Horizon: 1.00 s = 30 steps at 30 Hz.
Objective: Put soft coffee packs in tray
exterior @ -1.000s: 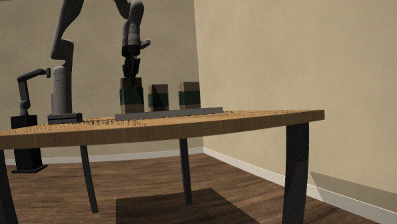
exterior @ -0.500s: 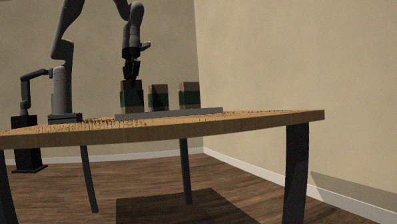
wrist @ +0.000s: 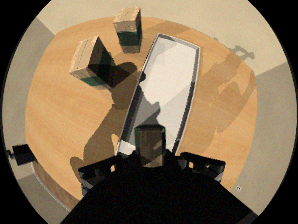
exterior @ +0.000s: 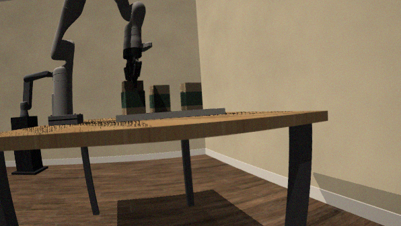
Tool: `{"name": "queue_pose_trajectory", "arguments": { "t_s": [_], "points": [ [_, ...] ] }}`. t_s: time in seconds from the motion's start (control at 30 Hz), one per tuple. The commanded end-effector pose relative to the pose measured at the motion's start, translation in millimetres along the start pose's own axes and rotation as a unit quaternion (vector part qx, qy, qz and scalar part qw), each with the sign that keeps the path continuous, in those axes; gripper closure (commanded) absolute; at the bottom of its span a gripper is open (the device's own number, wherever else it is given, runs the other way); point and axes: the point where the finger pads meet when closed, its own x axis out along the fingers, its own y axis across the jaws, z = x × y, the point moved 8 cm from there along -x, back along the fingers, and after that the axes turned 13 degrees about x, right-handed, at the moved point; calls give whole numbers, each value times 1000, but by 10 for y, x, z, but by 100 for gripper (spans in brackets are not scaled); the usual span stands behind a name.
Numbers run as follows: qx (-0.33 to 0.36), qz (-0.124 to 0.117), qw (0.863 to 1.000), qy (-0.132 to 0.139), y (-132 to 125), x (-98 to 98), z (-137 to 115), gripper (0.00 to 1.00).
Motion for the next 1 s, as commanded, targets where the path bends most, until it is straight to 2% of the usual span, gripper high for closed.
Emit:
{"name": "queue_pose_trajectory", "arguments": {
  "t_s": [0.0, 0.4, 0.43, 0.97],
  "points": [
    [0, 1, 1000, 1, 3, 9, -3, 73],
    [0, 1, 1000, 1, 3, 9, -3, 73],
    [0, 1, 1000, 1, 3, 9, -3, 15],
    [0, 1, 1000, 1, 3, 9, -3, 15]
  ]
}}
